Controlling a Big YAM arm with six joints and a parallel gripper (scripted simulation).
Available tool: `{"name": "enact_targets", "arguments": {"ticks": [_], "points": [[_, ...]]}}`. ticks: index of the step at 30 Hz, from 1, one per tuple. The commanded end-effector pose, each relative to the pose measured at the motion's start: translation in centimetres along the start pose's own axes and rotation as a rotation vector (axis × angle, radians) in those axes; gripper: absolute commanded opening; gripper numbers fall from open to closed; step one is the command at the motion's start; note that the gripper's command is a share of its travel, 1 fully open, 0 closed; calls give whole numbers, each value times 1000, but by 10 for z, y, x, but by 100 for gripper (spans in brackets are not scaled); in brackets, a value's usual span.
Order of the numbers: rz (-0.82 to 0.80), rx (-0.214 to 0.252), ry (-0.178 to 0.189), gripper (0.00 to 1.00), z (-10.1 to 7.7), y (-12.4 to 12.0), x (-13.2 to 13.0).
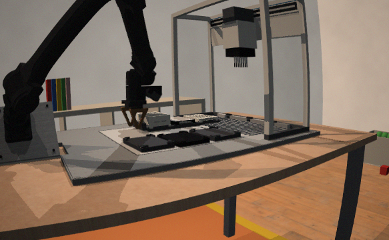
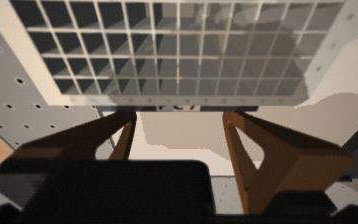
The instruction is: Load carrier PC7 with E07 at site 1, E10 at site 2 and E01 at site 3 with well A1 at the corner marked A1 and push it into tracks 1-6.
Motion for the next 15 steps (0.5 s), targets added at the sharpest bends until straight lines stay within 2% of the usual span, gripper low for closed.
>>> {"name": "enact_targets", "arguments": {"ticks": [1, 7, 8, 10, 15], "points": [[59, -68, 11, 80, -17, 39, -14], [57, -66, 10, 80, -18, 42, -15], [62, -82, 13, 80, -24, 44, -16], [51, -63, 9, 80, -18, 44, -15], [55, -64, 9, 80, -17, 50, -16]]}}
Point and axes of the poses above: the point where the finger pads meet when closed, its own z axis out along the fingers, its own x axis across the jaws, y = z × x, the point moved 9 cm from there along -z, back along the fingers, and after that the axes turned 13 degrees about -z, right-handed, at the moved point
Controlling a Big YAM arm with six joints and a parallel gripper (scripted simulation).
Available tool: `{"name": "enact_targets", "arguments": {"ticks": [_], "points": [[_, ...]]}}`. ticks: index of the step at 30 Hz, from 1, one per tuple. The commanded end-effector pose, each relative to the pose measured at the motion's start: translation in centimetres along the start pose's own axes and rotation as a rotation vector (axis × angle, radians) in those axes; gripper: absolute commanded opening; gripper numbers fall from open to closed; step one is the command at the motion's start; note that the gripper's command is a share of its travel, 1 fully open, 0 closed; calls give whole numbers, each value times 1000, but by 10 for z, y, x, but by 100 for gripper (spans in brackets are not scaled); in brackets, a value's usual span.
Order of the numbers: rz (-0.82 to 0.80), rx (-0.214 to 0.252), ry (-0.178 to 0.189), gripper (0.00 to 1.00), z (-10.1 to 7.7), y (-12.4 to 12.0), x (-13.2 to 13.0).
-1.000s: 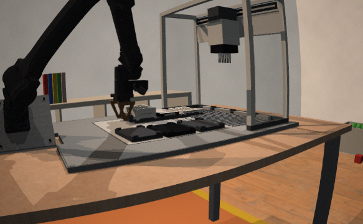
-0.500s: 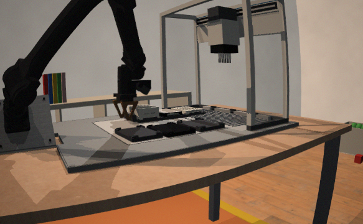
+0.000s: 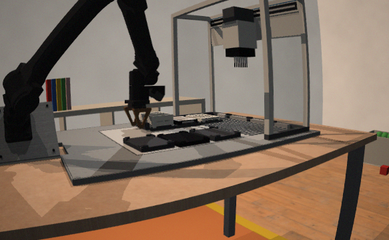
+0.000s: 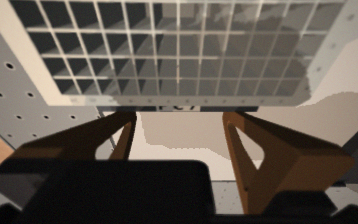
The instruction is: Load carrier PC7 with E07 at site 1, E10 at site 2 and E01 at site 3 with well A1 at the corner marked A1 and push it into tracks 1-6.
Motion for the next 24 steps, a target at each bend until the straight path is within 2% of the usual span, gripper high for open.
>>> {"name": "enact_targets", "arguments": {"ticks": [1, 9, 10, 12, 14, 16, 24], "points": [[54, -64, 9, 80, -17, 38, -14], [55, -66, 9, 80, -18, 44, -17], [59, -84, 11, 80, -26, 46, -17], [51, -67, 8, 80, -20, 47, -17], [58, -77, 10, 80, -24, 50, -19], [50, -63, 8, 80, -18, 50, -17], [53, -66, 9, 80, -18, 59, -20]]}}
Point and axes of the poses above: the point where the finger pads meet when closed, its own z axis out along the fingers, its own x axis across the jaws, y = z × x, the point moved 9 cm from there along -z, back along the fingers, and after that the axes turned 13 degrees about -z, right-handed, at the moved point
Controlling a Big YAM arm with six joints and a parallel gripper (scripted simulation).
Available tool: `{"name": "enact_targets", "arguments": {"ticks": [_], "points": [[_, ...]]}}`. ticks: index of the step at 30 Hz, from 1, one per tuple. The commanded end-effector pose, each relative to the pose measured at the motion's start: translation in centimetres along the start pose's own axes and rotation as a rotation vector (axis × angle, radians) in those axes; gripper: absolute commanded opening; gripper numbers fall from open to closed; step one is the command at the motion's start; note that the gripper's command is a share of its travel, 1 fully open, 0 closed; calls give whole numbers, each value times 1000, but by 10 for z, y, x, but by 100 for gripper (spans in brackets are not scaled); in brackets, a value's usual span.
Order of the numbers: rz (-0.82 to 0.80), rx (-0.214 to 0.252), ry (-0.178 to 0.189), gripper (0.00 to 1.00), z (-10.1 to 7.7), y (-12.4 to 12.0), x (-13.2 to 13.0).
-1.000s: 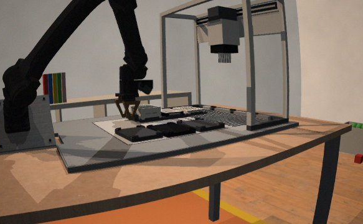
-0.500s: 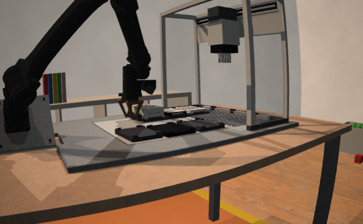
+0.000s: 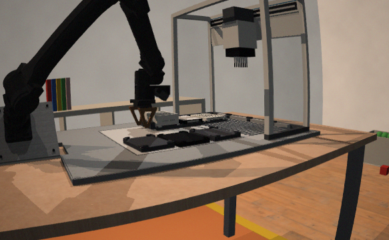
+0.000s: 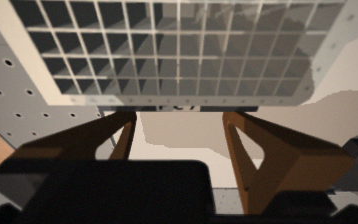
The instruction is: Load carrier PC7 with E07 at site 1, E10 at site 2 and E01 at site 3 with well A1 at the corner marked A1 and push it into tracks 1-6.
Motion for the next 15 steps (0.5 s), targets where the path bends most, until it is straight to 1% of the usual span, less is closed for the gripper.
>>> {"name": "enact_targets", "arguments": {"ticks": [1, 2, 3, 5, 7, 9, 11, 15], "points": [[51, -66, 9, 80, -17, 37, -16], [51, -66, 9, 80, -17, 37, -16], [57, -83, 11, 80, -25, 39, -17], [47, -66, 8, 80, -20, 39, -16], [52, -78, 9, 80, -24, 42, -18], [43, -63, 7, 80, -18, 43, -16], [48, -73, 8, 80, -20, 46, -16], [47, -65, 8, 80, -17, 49, -18]]}}
Point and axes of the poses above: the point where the finger pads meet when closed, its own z axis out along the fingers, its own x axis across the jaws, y = z × x, the point moved 9 cm from there along -z, back along the fingers, and after that the axes turned 13 degrees about -z, right-handed, at the moved point
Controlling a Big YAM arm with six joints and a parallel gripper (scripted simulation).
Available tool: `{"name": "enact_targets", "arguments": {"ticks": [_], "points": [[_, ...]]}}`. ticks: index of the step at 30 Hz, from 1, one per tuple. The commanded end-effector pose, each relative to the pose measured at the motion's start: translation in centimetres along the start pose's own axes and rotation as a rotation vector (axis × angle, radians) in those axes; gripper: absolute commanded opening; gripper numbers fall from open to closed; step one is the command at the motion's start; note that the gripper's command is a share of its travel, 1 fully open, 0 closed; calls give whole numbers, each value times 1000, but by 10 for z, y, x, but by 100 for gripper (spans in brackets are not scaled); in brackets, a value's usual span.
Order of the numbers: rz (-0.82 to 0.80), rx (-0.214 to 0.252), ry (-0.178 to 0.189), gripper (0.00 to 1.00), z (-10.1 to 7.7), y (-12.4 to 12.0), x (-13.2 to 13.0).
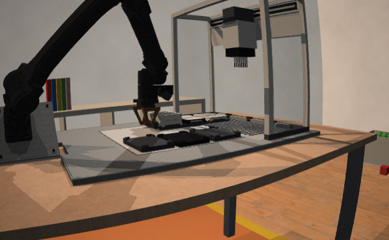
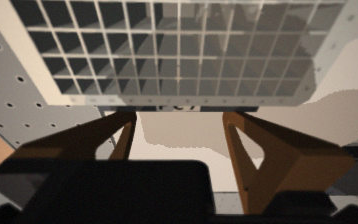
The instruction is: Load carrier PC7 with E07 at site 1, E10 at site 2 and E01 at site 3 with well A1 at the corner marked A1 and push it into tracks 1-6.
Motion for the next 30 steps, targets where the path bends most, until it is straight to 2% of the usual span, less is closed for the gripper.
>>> {"name": "enact_targets", "arguments": {"ticks": [1, 4, 5, 7, 9, 11, 13, 21, 22, 24, 26, 28, 30], "points": [[47, -66, 9, 80, -17, 37, -16], [47, -66, 8, 80, -17, 38, -17], [53, -83, 10, 80, -26, 40, -18], [42, -66, 7, 80, -20, 41, -17], [48, -79, 9, 80, -24, 44, -18], [38, -63, 6, 80, -18, 44, -16], [44, -73, 8, 80, -20, 47, -17], [42, -66, 8, 80, -18, 53, -20], [48, -85, 10, 80, -27, 55, -22], [36, -67, 7, 80, -21, 55, -20], [42, -80, 8, 80, -26, 58, -22], [32, -63, 6, 80, -19, 58, -20], [38, -74, 7, 80, -22, 61, -20]]}}
Point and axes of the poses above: the point where the finger pads meet when closed, its own z axis out along the fingers, its own x axis across the jaws, y = z × x, the point moved 9 cm from there along -z, back along the fingers, and after that the axes turned 13 degrees about -z, right-handed, at the moved point
